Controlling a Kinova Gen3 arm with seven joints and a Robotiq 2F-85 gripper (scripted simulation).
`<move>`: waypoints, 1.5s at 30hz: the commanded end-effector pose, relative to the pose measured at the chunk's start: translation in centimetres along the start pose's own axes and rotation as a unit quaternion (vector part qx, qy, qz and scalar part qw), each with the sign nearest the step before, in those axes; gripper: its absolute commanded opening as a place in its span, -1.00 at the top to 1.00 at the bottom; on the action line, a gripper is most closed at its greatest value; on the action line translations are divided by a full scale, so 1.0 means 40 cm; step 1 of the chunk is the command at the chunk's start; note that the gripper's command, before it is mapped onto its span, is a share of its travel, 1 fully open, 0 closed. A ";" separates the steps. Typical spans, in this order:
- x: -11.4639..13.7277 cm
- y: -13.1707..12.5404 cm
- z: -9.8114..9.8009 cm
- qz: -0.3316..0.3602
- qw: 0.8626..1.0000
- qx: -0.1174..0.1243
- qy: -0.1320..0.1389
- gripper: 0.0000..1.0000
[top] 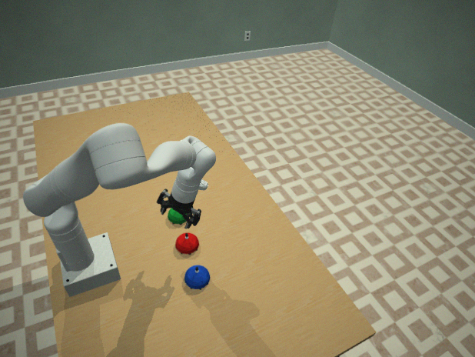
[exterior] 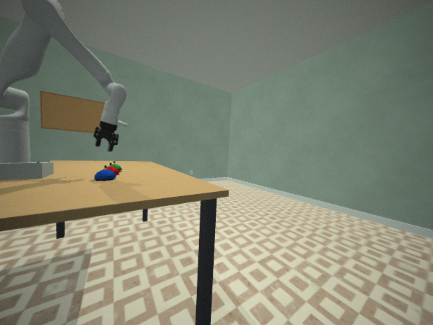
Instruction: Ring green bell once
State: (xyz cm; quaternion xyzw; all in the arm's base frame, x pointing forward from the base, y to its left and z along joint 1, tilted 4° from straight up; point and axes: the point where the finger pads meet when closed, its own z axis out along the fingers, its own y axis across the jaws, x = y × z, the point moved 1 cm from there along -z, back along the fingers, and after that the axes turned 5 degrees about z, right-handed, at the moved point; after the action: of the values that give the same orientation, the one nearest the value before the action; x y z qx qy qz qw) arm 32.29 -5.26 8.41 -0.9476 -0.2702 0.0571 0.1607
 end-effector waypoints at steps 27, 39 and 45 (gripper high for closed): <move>0.055 -0.030 0.007 -0.069 0.997 -0.026 -0.012 -1.00; 0.098 -0.054 0.011 -0.127 0.991 -0.049 -0.019 -1.00; 0.098 -0.054 0.011 -0.127 0.991 -0.049 -0.019 -1.00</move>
State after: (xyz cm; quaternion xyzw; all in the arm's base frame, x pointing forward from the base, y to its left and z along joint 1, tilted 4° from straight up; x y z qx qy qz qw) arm 34.44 -1.43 8.59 -0.9118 -0.3920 0.0412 0.1154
